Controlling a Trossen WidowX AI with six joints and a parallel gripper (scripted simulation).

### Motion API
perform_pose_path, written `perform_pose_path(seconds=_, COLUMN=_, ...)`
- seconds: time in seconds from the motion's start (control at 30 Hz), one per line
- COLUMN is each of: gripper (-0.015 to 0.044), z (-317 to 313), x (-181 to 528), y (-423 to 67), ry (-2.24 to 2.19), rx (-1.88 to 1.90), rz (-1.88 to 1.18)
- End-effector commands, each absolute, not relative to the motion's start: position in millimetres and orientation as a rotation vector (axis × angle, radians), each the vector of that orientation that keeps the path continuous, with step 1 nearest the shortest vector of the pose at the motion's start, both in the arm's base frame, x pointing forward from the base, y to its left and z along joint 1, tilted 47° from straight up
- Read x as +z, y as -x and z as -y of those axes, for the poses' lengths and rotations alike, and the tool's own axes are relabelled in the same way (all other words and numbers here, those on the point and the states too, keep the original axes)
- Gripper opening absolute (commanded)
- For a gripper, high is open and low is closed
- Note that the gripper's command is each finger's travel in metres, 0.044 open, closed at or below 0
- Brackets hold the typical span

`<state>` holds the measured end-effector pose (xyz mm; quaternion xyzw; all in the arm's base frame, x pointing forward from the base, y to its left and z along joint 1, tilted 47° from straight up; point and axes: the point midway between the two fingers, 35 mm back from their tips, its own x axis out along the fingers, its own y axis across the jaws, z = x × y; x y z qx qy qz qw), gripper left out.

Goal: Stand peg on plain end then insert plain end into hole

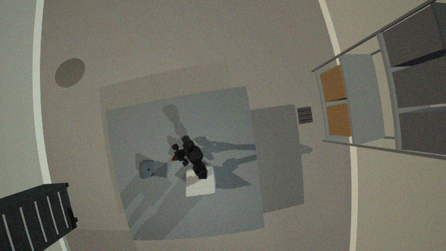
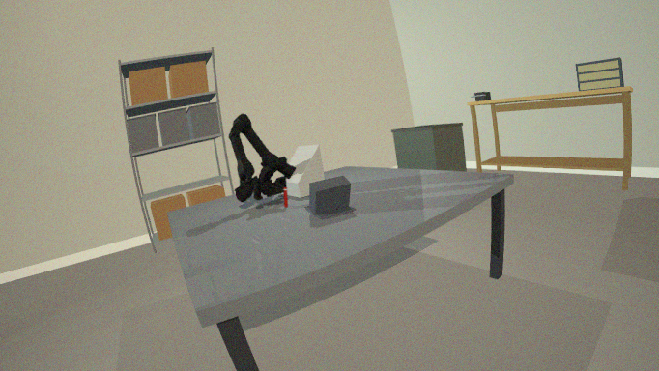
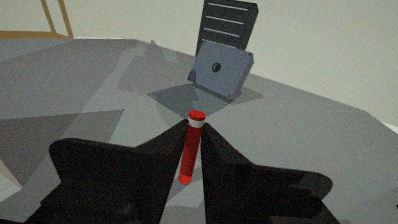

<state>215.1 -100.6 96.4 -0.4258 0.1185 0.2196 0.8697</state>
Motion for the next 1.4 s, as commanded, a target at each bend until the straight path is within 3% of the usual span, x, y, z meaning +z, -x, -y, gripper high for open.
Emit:
perform_pose_path(seconds=0.0, gripper=0.0049, z=102.8, x=95.3, y=-214.1, ry=0.89, rx=0.459, rz=-0.249)
perform_pose_path(seconds=1.37, gripper=0.0049, z=111.0, x=101.7, y=-211.5, ry=0.931, rx=0.467, rz=-0.203)
